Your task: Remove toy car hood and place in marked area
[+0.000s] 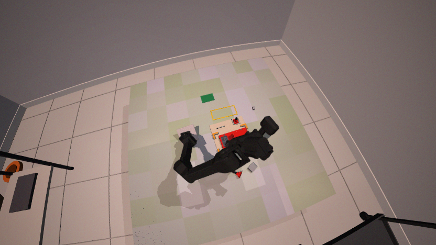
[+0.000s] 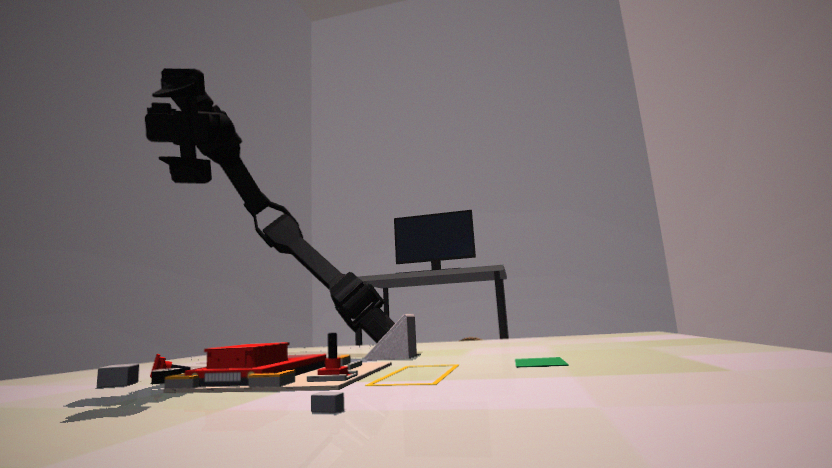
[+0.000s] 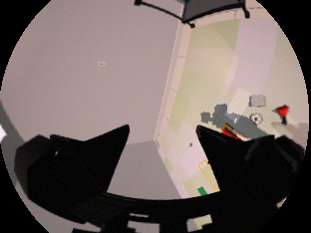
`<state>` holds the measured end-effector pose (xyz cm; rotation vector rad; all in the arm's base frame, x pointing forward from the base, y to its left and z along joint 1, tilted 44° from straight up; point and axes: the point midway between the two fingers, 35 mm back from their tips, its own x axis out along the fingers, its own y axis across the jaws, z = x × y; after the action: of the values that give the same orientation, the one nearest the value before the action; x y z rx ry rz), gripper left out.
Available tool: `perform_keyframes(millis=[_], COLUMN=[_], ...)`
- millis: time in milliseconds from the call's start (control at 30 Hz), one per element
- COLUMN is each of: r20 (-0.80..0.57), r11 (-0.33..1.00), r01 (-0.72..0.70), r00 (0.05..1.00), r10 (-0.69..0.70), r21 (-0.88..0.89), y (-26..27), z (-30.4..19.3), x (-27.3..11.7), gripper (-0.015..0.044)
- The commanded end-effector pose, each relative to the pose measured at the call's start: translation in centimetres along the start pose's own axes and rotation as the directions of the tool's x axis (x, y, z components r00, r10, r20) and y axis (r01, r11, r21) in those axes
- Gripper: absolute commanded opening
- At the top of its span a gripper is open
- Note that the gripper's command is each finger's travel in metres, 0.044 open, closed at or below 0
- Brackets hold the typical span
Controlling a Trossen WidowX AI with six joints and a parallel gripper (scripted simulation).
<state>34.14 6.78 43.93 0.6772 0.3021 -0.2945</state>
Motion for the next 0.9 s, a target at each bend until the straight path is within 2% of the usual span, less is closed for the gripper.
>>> perform_keyframes(millis=[0, 133, 233, 333, 467, 533, 867], r20=[-0.076, -0.123, -0.139, -0.135, -0.095, -0.084, -0.084], r11=[0.947, 0.801, 0.647, 0.457, 0.202, 0.163, 0.163], r01=[0.199, 0.328, 0.363, 0.333, 0.184, 0.148, 0.148], r00=[0.972, 0.889, 0.796, 0.669, 0.468, 0.433, 0.433], r10=[-0.224, -0.441, -0.589, -0.731, -0.879, -0.898, -0.898], r21=[-0.251, -0.501, -0.670, -0.825, -0.962, -0.975, -0.975], y=[-3.5, -7.8, -11.3, -15.1, -20.0, -20.8, -20.7], z=[-4.0, -7.6, -9.8, -12.1, -14.6, -14.9, -15.5], x=[4.7, 8.0, 9.7, 10.9, 11.4, 11.4, 11.5], gripper=[0.0440, 0.0440, 0.0440, 0.0440, 0.0440, 0.0440, 0.0440])
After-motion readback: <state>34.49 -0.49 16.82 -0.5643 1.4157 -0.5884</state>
